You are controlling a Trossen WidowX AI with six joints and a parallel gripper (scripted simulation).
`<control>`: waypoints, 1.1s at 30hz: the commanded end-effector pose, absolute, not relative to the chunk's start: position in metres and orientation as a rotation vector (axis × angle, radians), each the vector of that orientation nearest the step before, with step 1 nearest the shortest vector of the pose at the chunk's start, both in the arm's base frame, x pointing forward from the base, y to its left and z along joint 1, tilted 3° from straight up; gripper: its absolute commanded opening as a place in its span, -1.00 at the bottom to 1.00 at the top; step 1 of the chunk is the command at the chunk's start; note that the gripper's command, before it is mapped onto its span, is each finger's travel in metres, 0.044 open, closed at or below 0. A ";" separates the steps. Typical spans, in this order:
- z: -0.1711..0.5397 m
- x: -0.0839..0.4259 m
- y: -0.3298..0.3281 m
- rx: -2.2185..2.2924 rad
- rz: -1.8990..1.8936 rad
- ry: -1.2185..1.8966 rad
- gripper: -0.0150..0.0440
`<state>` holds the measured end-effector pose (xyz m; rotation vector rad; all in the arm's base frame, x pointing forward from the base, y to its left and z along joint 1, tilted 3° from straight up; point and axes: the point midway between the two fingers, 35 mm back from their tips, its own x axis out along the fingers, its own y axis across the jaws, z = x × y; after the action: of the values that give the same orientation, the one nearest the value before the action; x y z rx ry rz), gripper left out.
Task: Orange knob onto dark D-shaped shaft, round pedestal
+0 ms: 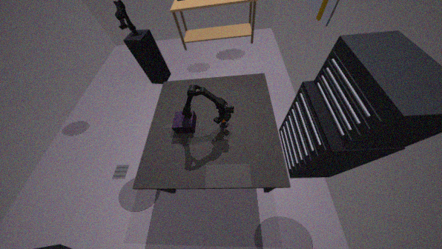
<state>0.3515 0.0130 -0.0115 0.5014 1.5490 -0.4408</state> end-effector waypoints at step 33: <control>-0.009 0.350 0.012 0.666 -0.607 1.497 -0.49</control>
<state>0.3485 0.0129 -0.0112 0.6635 1.5040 -0.6029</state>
